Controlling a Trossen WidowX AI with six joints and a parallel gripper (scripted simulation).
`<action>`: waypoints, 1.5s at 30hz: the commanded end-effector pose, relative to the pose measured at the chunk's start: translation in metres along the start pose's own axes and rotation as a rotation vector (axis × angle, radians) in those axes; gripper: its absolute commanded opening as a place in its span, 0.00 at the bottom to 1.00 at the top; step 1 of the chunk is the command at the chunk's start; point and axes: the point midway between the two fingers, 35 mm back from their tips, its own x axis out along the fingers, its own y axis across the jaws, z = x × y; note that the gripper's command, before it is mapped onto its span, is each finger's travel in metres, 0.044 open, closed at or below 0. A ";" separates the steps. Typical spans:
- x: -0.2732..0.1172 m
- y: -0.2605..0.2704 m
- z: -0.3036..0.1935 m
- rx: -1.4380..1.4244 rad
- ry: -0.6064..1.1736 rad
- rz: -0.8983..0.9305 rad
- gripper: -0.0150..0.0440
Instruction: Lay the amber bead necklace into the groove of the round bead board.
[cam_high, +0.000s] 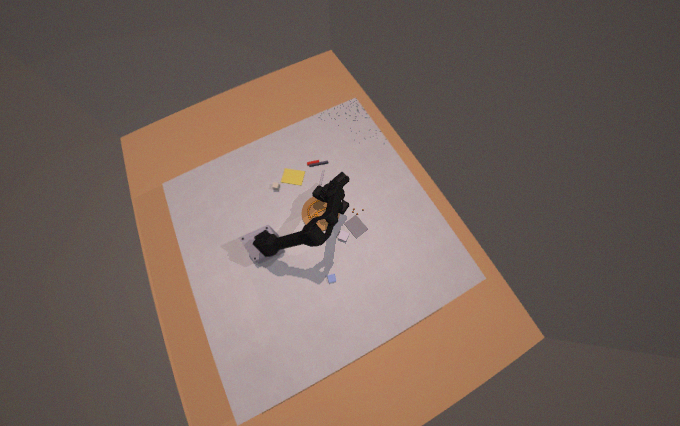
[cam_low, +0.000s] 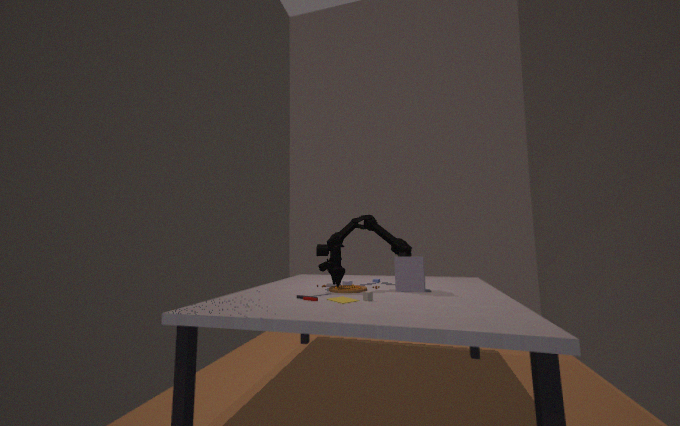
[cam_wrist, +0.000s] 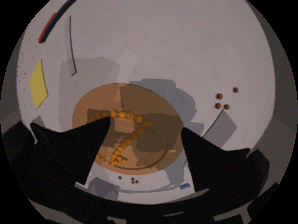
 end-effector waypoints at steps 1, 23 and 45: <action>-0.001 0.000 0.000 0.004 0.001 0.000 1.00; -0.025 0.037 -0.067 0.564 0.001 0.005 0.47; -0.022 0.053 -0.107 0.857 0.005 0.001 0.46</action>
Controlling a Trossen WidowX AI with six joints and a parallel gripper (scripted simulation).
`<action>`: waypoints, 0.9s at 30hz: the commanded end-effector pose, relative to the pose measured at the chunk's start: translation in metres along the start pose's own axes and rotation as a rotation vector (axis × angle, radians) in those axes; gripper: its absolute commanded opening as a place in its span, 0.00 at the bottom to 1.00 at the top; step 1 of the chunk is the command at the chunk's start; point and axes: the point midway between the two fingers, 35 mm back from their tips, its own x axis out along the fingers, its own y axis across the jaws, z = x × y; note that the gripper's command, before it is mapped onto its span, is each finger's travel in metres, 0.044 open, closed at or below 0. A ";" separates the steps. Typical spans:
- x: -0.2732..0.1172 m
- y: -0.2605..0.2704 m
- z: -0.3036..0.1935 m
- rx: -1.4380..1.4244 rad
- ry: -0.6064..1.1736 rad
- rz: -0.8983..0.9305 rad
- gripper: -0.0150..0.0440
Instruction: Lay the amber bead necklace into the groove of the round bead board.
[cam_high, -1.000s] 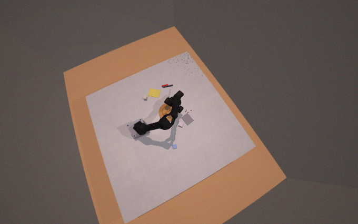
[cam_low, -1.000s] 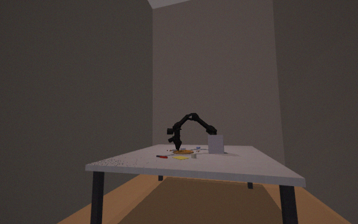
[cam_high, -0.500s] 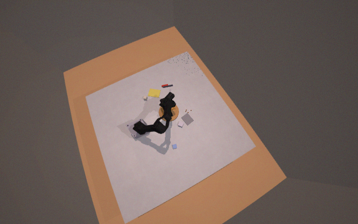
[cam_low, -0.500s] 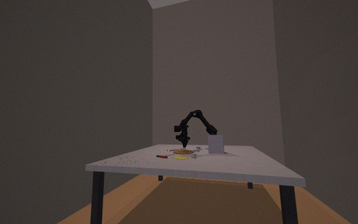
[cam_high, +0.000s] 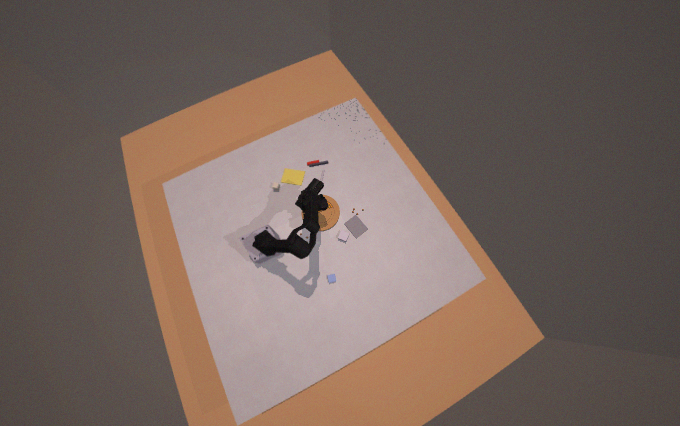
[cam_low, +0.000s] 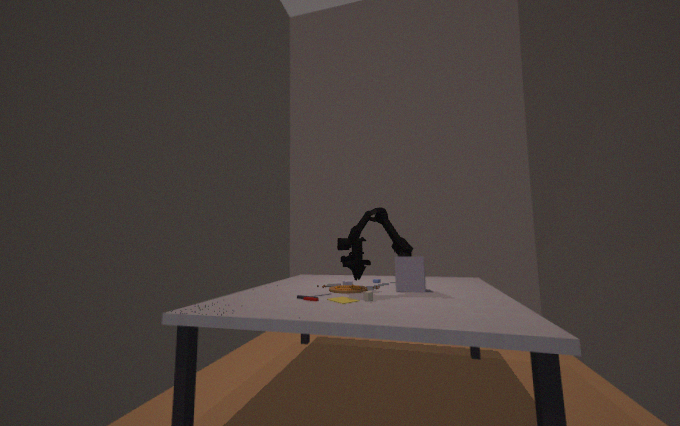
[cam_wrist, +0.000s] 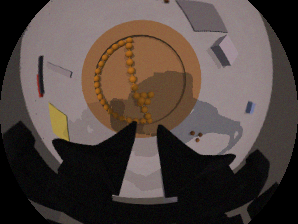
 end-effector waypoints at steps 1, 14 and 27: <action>0.013 -0.002 -0.004 0.005 0.008 -0.005 0.46; 0.018 0.000 -0.001 0.009 0.004 0.002 0.46; 0.038 -0.003 -0.004 0.005 0.007 -0.005 0.46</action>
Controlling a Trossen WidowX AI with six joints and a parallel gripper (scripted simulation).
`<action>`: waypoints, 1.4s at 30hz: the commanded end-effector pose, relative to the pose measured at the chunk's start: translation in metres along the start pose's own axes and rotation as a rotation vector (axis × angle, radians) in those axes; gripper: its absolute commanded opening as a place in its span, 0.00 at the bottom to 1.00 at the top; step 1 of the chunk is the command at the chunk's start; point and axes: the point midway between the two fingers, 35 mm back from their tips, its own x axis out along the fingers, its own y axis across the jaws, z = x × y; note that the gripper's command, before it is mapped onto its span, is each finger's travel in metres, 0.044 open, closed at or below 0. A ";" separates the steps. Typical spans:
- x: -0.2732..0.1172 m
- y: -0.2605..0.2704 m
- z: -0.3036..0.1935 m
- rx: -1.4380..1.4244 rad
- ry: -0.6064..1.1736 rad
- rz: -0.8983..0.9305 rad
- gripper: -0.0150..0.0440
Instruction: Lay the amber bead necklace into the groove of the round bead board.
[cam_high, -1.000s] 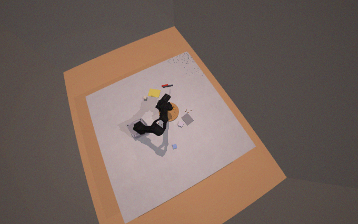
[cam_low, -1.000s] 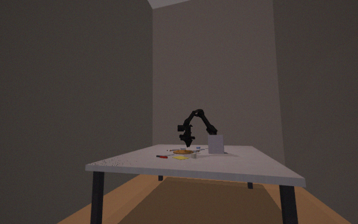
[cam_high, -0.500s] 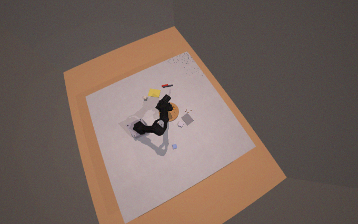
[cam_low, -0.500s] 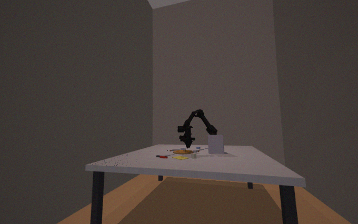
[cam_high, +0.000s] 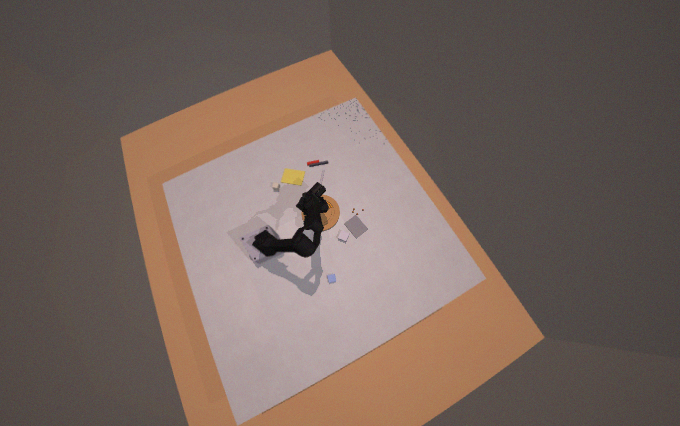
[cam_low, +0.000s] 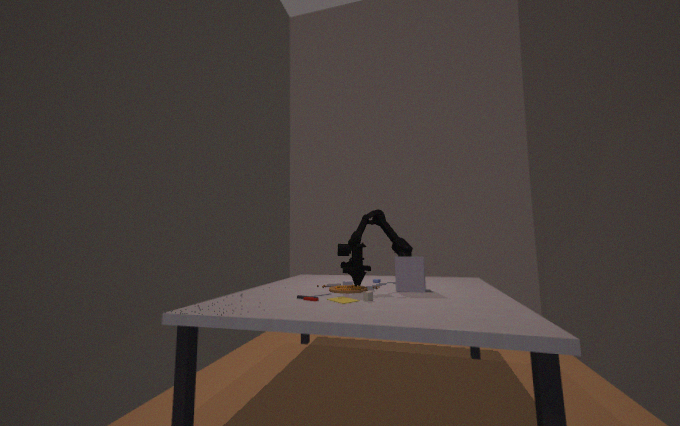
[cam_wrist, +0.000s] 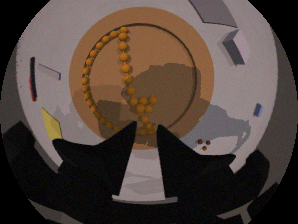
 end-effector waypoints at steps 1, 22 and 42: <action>0.008 -0.003 -0.003 -0.009 0.004 -0.011 0.46; 0.006 -0.001 -0.002 -0.003 0.004 -0.005 0.25; 0.006 -0.001 -0.002 -0.003 0.004 -0.005 0.25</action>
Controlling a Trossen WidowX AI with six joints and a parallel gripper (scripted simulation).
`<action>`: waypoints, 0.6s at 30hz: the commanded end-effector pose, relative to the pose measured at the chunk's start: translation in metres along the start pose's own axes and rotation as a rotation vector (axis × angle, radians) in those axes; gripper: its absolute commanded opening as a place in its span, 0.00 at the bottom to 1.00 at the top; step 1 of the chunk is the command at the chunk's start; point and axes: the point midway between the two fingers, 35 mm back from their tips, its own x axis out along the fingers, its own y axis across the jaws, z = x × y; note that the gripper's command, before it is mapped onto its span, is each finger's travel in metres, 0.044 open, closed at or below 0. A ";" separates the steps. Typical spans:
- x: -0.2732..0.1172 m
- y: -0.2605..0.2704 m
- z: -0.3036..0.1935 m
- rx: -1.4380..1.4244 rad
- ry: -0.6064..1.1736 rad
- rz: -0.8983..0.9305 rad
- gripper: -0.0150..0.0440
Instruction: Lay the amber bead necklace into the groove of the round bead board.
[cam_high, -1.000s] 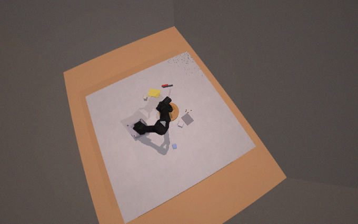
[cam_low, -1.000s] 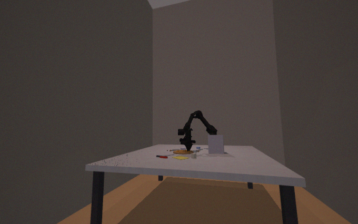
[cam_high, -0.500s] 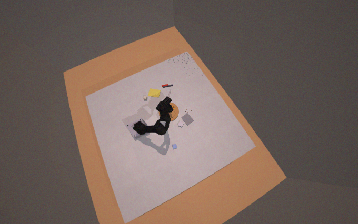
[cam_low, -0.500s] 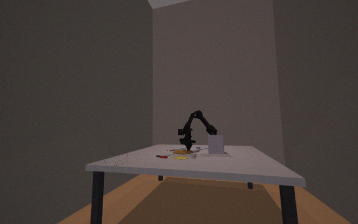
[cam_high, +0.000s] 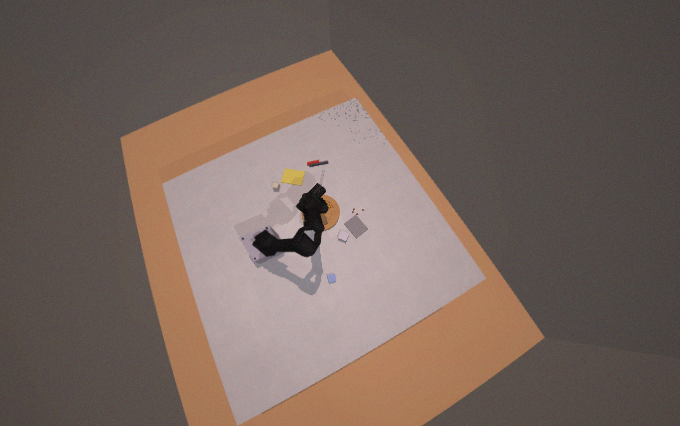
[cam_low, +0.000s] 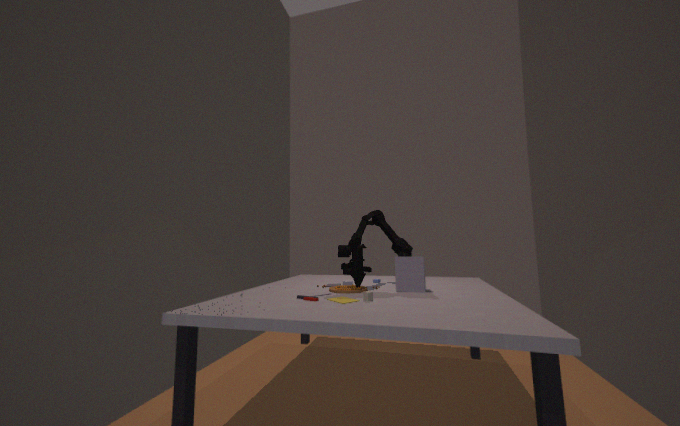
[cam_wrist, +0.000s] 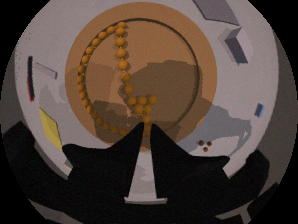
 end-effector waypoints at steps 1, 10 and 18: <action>0.000 0.000 0.000 0.001 -0.001 0.000 0.25; 0.000 0.000 0.000 0.001 -0.001 0.000 0.25; -0.006 -0.002 -0.001 -0.006 0.000 -0.005 0.25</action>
